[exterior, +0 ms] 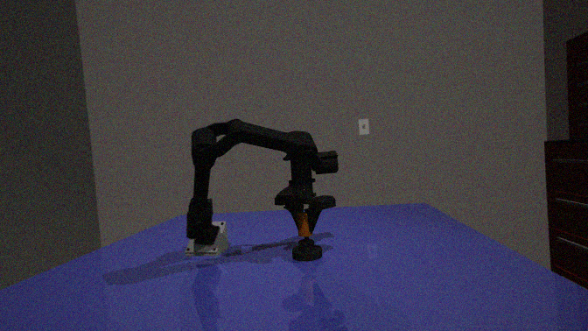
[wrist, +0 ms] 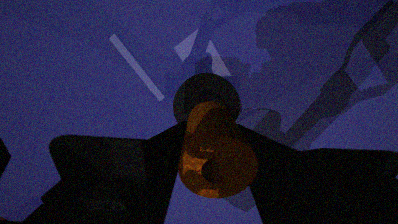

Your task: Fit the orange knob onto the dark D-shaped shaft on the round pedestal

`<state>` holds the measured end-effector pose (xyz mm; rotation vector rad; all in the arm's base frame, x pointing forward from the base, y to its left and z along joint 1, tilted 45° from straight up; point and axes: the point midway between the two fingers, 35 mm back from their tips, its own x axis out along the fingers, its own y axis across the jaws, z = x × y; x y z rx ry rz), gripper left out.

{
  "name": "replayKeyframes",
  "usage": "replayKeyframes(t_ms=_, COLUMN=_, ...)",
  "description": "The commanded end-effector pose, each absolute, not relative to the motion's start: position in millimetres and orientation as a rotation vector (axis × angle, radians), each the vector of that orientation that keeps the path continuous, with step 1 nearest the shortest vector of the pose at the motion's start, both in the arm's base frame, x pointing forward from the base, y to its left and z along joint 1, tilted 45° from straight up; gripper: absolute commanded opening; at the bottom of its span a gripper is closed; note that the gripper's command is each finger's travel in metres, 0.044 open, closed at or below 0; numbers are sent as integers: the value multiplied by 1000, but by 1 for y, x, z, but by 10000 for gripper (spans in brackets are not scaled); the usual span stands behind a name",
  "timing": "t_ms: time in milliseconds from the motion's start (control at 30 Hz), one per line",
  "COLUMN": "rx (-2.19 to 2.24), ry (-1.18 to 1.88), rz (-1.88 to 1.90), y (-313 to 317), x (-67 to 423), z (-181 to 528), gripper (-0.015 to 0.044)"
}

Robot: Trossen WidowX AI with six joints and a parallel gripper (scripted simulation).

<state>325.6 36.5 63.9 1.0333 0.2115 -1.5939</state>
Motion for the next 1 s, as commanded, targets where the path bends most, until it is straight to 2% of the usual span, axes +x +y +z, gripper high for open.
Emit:
replayKeyframes(t_ms=0, rx=1041, ry=207, rz=-1593, y=38, x=326, z=67, gripper=0)
replayKeyframes(t_ms=967, rx=1041, ry=207, rz=-1593, y=37, x=326, z=65, gripper=0)
